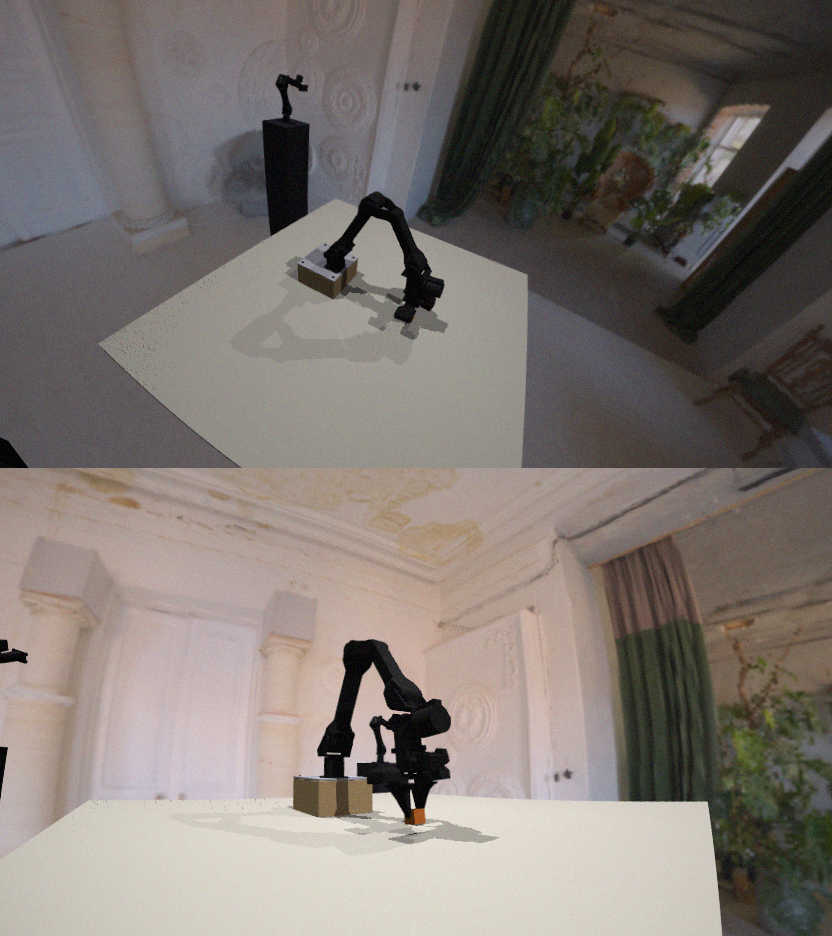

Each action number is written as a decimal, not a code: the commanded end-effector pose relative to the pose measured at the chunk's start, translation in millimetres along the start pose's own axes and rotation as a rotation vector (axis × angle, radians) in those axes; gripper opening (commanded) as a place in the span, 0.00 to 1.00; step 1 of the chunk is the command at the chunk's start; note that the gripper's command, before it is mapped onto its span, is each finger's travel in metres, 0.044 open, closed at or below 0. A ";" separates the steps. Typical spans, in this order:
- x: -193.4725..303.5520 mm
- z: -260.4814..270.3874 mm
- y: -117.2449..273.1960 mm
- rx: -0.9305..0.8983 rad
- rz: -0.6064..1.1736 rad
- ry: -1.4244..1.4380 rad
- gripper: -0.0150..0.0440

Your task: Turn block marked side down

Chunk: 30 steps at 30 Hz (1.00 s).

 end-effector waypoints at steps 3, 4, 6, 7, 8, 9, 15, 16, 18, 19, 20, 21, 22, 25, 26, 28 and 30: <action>2.8 -0.7 -4.1 -0.017 -0.081 0.003 0.25; 3.2 -0.8 -4.6 -0.020 -0.097 0.003 0.25; 4.1 -0.9 -5.5 -0.027 -0.129 0.003 0.25; 4.6 -1.0 -5.9 -0.030 -0.144 0.003 0.25; 5.1 -1.2 -6.2 -0.033 -0.160 0.003 0.25; 5.7 -1.3 -6.4 -0.036 -0.176 0.003 0.25; 9.8 -2.0 -6.5 -0.054 -0.271 0.003 0.25; 10.6 -2.2 -6.3 -0.057 -0.287 0.003 0.25; 12.3 -2.5 -5.7 -0.063 -0.319 0.003 0.25; 13.2 -2.6 -5.3 -0.066 -0.334 0.003 0.25; 14.1 -2.8 -4.8 -0.069 -0.350 0.004 0.25; 15.1 -3.0 -4.3 -0.072 -0.366 0.004 0.25; 16.0 -3.1 -3.9 -0.075 -0.379 0.004 0.25; 16.5 -3.2 -3.9 -0.077 -0.392 0.004 0.25; 16.1 -3.2 -5.3 -0.079 -0.398 0.004 0.25; 14.6 -3.0 -10.2 -0.083 -0.422 0.004 0.25; 13.3 -2.8 -15.2 -0.089 -0.448 0.003 0.25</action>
Point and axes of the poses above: the point midway between the two fingers, 35 mm back from their tips, its own y axis back along the fingers, its own z axis across the jaws, x = y × z, the point moved 2 cm from there along y, back along the fingers, and after that the axes turned 11 degrees about -y, right-handed, at the moved point
